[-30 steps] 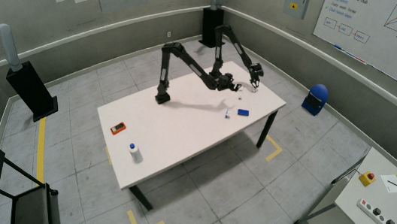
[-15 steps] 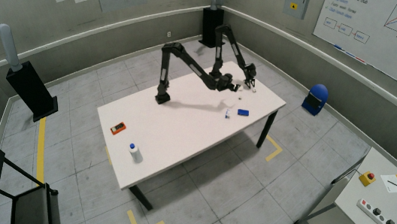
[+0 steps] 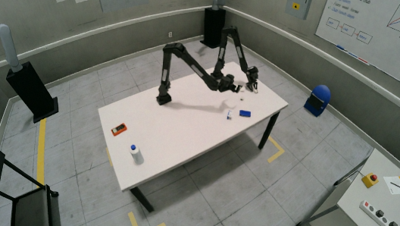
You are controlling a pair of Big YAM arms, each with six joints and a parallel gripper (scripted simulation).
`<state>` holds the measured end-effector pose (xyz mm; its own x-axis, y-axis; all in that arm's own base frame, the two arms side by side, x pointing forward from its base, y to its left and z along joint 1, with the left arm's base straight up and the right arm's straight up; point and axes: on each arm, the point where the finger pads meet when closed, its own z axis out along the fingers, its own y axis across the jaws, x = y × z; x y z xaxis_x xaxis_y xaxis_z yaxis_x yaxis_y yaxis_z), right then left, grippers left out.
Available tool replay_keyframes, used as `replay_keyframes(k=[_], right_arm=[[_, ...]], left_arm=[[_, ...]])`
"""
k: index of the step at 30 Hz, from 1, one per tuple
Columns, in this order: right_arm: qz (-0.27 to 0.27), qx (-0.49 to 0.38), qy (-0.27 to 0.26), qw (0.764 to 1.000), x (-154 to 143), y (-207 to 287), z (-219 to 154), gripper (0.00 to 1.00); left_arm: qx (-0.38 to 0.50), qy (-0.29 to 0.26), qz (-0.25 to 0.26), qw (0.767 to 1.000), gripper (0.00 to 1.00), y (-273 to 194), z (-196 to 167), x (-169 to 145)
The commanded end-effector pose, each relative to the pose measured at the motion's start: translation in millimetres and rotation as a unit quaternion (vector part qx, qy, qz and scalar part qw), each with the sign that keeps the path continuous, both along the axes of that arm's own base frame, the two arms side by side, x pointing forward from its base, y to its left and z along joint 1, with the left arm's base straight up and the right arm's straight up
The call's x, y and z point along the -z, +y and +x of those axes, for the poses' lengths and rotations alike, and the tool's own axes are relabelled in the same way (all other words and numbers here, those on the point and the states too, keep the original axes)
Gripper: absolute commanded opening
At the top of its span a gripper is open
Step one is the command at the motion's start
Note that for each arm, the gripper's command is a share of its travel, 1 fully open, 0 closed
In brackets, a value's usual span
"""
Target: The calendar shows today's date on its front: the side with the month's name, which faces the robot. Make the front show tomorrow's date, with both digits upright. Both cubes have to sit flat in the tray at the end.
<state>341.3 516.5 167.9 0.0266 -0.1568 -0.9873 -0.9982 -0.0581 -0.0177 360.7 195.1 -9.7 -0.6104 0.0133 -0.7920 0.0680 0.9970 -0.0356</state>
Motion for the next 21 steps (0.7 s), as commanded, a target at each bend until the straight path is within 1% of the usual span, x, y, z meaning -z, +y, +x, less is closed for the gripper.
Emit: replay_keyframes(k=[1, 5, 8, 9, 10, 21], right_arm=[[0.024, -0.01, -0.03, 0.999, -32, 17, 9, 1.0], [0.024, -0.01, -0.03, 0.999, -32, 17, 9, 1.0], [0.024, -0.01, -0.03, 0.999, -32, 17, 9, 1.0], [0.024, -0.01, -0.03, 0.999, -32, 17, 9, 1.0], [0.024, -0.01, -0.03, 0.999, -32, 17, 9, 1.0], [0.024, -0.01, -0.03, 0.999, -32, 17, 9, 1.0]], left_arm=[[0.004, -0.035, 0.026, 0.999, 0.52, 20, 38, -20], [0.004, -0.027, 0.019, 0.999, 0.49, 12, 29, -4], [0.004, -0.027, 0.019, 0.999, 0.48, 10, 28, -3], [0.005, -0.031, 0.02, 0.999, 0.48, 11, 34, -8], [0.006, -0.034, 0.022, 0.999, 0.46, 11, 38, -13], [0.006, -0.032, 0.02, 0.999, 0.22, 10, 37, -12]])
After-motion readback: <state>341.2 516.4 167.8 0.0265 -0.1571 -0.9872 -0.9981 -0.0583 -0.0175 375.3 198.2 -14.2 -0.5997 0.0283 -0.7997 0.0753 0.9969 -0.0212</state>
